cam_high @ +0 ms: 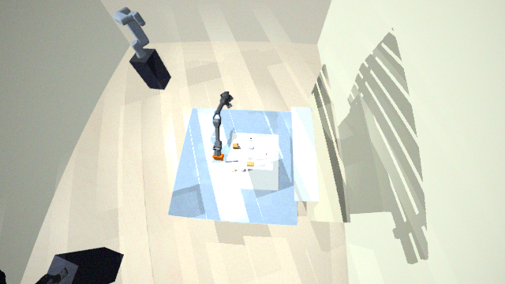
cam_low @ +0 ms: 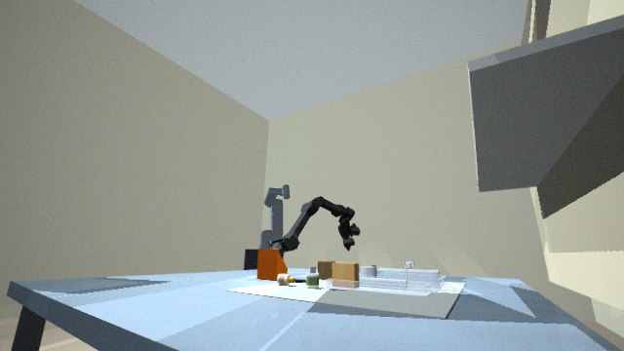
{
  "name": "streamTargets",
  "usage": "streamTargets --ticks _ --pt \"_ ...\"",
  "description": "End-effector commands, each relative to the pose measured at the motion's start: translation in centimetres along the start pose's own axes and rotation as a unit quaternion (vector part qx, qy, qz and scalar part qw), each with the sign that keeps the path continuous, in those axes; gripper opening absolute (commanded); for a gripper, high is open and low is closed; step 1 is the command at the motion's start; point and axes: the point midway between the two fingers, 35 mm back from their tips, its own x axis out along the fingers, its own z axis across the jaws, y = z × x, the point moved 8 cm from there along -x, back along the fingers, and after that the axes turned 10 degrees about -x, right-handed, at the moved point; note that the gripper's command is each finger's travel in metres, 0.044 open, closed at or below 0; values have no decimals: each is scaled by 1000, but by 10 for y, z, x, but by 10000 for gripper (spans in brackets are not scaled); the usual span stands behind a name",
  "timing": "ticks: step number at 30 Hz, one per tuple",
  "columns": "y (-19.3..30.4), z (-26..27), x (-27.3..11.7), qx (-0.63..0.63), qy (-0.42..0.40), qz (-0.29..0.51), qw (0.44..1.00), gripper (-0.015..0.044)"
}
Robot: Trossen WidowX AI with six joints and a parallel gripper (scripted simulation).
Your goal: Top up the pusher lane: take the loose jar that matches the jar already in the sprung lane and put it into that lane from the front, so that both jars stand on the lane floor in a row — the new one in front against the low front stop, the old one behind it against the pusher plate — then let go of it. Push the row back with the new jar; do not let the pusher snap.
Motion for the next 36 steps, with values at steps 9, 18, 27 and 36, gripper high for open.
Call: streamTargets --ticks 9,18,27,36 --pt "-20 -58 7 -68 94 -14 993 440" --pt "-52 -178 -7 -94 256 -4 962 440" --pt "-68 -298 -72 -103 394 34 913 440" --pt "-54 -398 -175 -78 492 90 863 440"
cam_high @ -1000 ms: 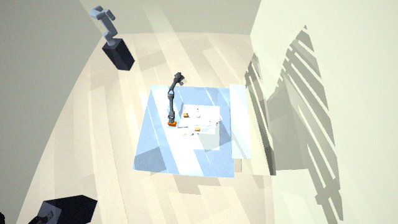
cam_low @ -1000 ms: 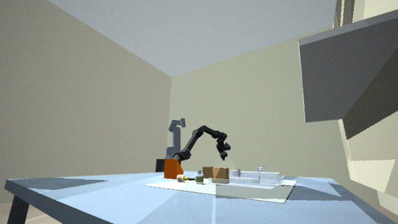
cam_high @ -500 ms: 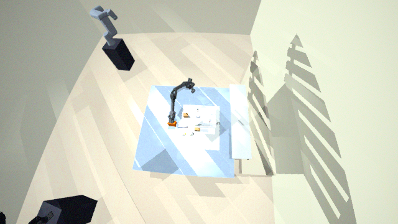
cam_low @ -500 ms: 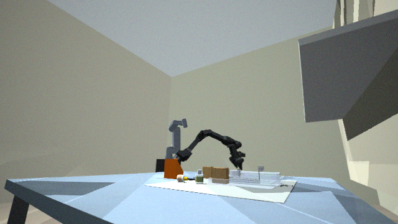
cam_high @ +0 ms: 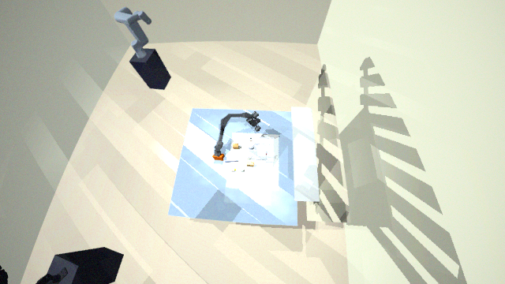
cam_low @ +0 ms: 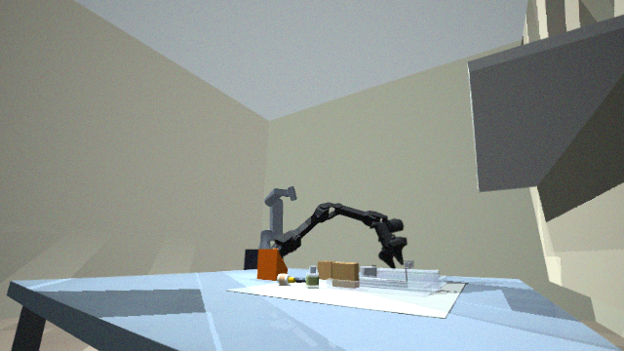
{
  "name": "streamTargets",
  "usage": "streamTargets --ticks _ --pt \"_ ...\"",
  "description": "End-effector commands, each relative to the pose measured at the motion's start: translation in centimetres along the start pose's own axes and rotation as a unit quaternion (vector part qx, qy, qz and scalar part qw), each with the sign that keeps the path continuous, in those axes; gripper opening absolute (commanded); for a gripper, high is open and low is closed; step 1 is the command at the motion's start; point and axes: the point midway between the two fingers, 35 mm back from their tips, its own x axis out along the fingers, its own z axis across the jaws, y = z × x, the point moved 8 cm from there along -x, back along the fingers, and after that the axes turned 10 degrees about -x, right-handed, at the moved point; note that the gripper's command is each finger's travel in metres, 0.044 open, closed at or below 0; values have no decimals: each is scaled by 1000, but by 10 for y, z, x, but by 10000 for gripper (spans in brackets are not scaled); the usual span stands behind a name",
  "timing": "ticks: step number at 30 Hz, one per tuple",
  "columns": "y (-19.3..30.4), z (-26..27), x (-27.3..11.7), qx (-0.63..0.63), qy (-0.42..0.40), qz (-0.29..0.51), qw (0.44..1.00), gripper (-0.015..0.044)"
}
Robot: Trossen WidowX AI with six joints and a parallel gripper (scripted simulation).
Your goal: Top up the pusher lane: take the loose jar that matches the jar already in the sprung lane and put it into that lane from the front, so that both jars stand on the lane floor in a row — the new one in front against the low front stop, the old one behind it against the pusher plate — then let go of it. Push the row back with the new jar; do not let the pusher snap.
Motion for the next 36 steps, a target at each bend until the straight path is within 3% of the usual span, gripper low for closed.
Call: streamTargets --ticks 1,10,20,29,36 --pt "25 -53 7 6 29 36 999 440" --pt "104 -160 9 64 52 130 988 440" --pt "250 -256 -24 185 -7 199 962 440" --pt "408 -285 -61 318 -111 169 926 440" --pt "419 -282 -64 327 -119 163 923 440"
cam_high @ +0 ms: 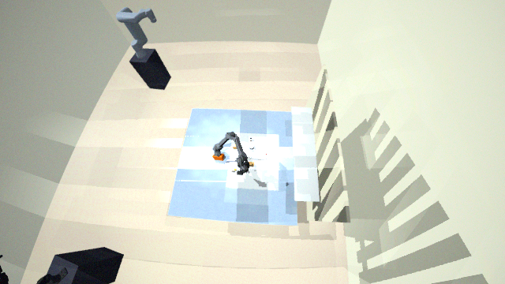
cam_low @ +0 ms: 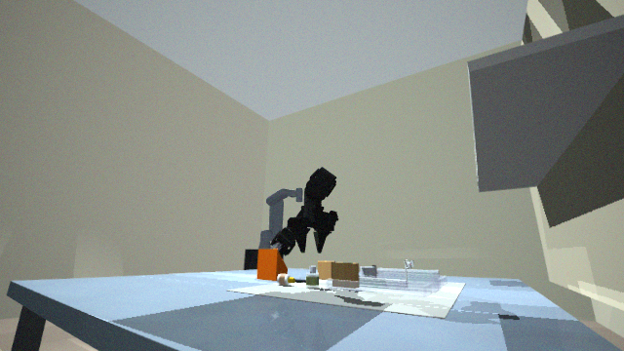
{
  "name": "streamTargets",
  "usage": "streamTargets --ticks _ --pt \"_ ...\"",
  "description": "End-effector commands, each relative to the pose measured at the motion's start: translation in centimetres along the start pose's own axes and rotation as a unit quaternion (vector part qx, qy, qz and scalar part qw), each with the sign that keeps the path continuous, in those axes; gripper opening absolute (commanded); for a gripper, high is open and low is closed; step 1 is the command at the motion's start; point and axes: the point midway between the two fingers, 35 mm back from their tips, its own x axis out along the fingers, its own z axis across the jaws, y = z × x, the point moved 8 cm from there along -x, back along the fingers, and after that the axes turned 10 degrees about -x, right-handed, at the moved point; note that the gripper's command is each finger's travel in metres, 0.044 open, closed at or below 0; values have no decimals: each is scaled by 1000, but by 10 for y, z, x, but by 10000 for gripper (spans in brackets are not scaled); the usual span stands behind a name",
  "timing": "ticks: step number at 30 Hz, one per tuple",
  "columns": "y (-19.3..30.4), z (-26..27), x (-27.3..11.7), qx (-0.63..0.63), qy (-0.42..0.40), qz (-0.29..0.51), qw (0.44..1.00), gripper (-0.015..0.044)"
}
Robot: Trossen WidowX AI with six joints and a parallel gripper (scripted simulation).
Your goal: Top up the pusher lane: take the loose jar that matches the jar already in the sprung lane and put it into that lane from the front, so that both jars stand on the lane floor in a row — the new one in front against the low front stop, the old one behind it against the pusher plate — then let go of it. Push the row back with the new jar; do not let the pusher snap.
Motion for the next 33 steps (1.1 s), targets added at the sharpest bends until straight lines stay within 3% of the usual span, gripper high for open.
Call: streamTargets --ticks 1,6,33 --pt "-1 4 0 -9 -2 -2 1000 440" --pt "-1 4 31 -9 -3 -3 1000 440" --pt "-1 6 72 -10 -4 -3 1000 440"
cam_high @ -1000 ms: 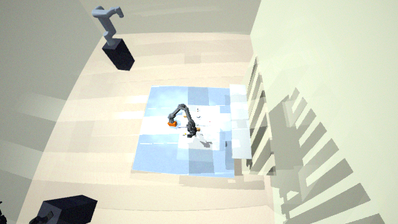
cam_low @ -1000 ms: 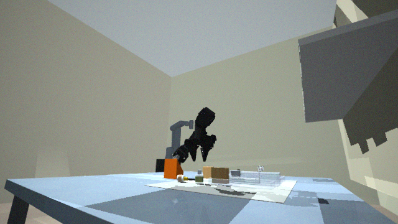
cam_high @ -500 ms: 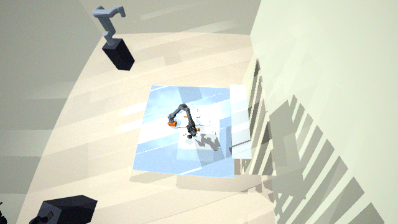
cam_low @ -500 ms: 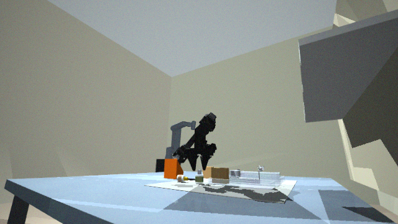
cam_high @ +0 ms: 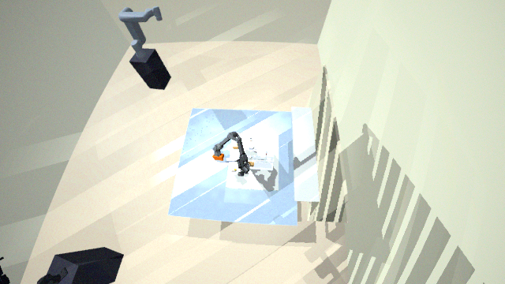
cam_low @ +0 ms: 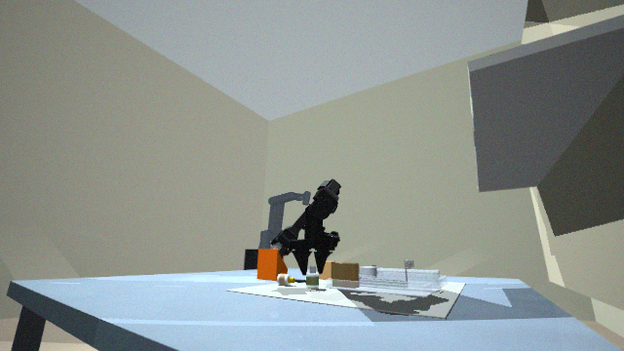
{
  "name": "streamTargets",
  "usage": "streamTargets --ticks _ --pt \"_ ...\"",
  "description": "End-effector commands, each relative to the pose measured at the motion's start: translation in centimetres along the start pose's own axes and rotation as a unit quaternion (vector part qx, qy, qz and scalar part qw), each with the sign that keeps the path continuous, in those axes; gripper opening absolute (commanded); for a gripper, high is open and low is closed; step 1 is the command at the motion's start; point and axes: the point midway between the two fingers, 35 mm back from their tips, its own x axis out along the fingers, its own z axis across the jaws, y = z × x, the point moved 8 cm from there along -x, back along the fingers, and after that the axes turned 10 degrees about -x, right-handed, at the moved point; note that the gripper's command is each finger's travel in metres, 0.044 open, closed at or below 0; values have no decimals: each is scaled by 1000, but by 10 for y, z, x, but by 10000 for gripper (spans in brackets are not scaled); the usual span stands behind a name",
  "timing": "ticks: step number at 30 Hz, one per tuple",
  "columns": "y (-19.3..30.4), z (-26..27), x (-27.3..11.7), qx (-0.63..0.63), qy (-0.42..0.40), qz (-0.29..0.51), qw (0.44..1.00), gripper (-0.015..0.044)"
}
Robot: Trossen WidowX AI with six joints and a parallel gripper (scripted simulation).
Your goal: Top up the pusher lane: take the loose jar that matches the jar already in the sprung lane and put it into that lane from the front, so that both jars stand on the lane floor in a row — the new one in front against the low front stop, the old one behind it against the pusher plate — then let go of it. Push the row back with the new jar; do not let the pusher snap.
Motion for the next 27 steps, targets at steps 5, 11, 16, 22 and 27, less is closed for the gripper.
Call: streamTargets --ticks 5,11,16,22,27 --pt "1 0 12 4 -4 -2 1000 440" --pt "1 0 13 4 -4 -2 1000 309" --pt "1 0 13 4 -4 -2 1000 177" --pt "1 0 13 4 -4 -2 1000 138" --pt "1 -2 5 4 -1 -1 1000 6"
